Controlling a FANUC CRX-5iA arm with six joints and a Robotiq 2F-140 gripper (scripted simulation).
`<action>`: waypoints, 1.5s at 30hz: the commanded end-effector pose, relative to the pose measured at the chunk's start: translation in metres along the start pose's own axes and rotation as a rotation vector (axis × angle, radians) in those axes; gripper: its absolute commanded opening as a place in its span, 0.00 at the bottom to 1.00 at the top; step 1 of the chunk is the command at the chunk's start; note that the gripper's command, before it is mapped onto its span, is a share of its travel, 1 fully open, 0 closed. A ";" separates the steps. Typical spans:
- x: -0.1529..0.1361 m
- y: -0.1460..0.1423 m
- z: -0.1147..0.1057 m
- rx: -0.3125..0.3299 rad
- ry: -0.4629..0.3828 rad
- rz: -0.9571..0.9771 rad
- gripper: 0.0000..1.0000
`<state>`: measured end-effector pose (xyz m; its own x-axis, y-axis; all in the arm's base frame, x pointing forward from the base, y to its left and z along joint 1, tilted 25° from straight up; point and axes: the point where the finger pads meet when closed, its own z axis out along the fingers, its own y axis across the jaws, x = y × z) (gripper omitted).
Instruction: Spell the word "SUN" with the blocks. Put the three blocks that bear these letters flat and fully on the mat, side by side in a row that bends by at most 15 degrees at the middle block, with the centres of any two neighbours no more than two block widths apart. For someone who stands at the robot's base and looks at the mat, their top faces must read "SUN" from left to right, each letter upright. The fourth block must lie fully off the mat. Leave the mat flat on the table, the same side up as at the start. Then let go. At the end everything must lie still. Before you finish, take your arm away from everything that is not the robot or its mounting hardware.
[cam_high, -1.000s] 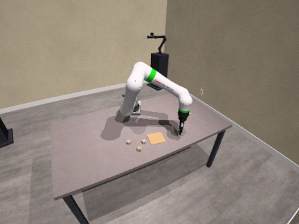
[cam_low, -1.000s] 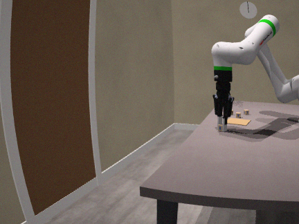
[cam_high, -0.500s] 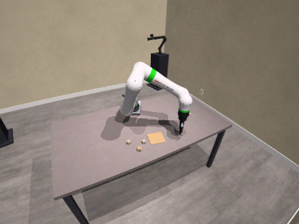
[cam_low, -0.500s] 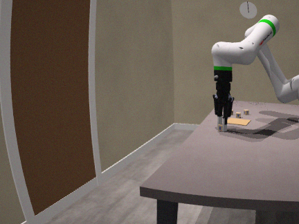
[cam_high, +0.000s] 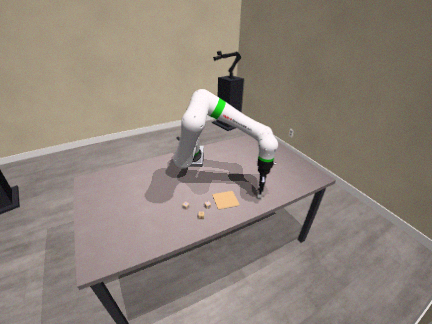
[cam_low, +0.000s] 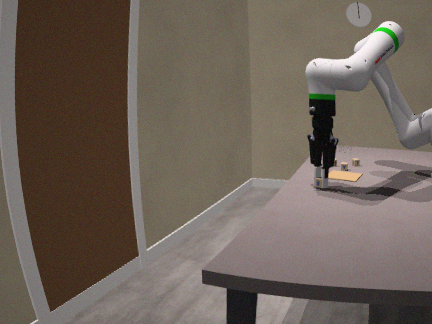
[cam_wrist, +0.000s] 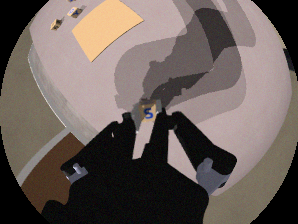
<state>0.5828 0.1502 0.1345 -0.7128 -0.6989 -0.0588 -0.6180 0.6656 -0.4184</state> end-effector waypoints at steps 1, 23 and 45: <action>0.000 0.000 -0.014 0.000 0.000 0.000 0.16; 0.000 0.000 -0.093 0.000 0.000 0.000 0.16; 0.031 -0.012 -0.097 0.000 0.000 -0.409 0.16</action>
<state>0.5398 0.1532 0.2235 -0.5025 -0.8618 0.0690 -0.7973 0.4311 -0.4224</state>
